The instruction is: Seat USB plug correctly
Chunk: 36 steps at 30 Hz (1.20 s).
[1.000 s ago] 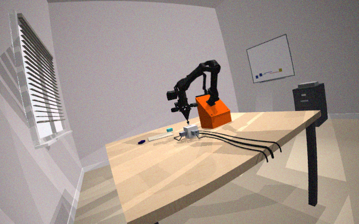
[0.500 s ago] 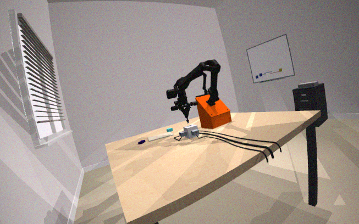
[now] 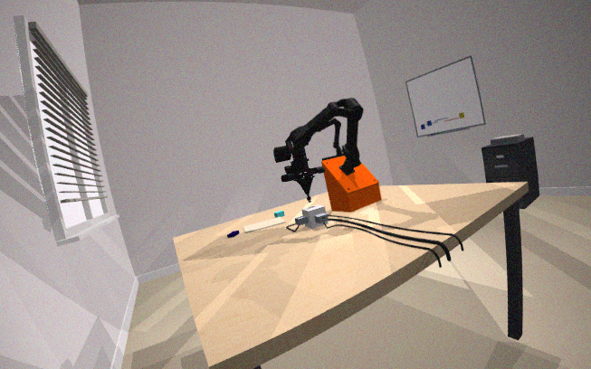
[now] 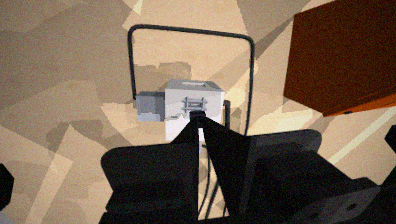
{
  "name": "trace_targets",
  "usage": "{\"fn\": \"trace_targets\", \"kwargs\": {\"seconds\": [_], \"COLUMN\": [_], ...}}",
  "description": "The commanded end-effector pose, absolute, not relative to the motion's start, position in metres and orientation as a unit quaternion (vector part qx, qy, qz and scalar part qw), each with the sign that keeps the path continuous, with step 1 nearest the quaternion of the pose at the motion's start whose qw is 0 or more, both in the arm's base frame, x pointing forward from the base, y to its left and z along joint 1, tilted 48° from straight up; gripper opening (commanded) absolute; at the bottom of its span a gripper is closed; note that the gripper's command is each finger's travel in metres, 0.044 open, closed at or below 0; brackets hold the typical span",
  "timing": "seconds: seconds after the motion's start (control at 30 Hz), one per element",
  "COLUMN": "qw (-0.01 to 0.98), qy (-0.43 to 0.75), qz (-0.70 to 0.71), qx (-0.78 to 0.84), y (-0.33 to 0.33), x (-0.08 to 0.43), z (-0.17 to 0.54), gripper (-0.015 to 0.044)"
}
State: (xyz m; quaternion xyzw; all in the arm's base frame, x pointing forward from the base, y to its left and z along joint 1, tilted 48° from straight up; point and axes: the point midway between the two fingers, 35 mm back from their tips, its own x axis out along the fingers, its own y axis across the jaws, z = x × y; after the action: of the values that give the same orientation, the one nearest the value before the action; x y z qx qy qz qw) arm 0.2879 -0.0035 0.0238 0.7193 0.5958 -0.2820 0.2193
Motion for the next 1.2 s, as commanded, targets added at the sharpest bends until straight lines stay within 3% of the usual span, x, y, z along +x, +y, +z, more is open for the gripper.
{"fn": "trace_targets", "kwargs": {"seconds": [0.0,1.17], "qw": [0.252,0.54], "qy": [0.609,0.658], "qz": [-0.254,0.042], "qx": [0.708,0.523], "y": [-0.003,-0.003], "x": [0.2873,0.2873], "z": [0.0232,0.0232], "gripper": [0.0,0.0]}}
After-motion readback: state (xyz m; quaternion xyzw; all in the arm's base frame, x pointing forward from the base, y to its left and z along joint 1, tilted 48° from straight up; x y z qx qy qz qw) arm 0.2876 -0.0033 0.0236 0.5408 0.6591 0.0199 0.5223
